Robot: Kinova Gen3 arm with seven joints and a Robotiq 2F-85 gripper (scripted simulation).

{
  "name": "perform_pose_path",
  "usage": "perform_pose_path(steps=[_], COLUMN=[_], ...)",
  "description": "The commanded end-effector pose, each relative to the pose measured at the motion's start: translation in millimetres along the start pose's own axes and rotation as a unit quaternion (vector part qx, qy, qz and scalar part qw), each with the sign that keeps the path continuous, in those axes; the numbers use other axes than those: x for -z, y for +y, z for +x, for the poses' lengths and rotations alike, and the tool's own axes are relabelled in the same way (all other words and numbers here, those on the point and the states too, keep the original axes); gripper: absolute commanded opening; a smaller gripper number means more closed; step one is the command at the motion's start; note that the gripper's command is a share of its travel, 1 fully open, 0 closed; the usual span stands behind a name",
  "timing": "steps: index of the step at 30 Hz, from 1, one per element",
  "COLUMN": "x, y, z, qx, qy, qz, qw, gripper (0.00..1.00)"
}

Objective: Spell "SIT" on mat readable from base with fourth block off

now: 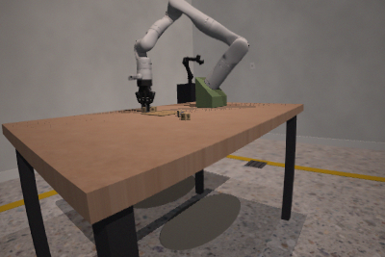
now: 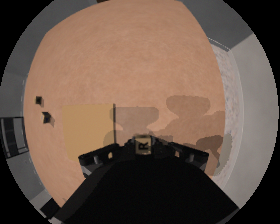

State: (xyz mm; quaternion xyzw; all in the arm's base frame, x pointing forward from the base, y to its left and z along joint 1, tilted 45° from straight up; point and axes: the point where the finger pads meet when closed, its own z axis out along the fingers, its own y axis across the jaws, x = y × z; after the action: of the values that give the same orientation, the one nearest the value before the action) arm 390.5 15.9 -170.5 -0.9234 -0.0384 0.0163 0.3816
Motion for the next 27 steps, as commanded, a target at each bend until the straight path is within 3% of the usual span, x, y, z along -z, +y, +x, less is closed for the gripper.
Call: perform_pose_path(steps=[1,18,27], x=[0.9,0.9,0.9], y=[0.5,0.5,0.5], z=[0.6,0.6,0.6], qx=[0.000,0.000,0.000], qy=[0.001,0.001,0.001], qz=[-0.001,-0.001,-0.001], qw=[1.000,1.000,1.000], gripper=[0.21,0.21,0.33])
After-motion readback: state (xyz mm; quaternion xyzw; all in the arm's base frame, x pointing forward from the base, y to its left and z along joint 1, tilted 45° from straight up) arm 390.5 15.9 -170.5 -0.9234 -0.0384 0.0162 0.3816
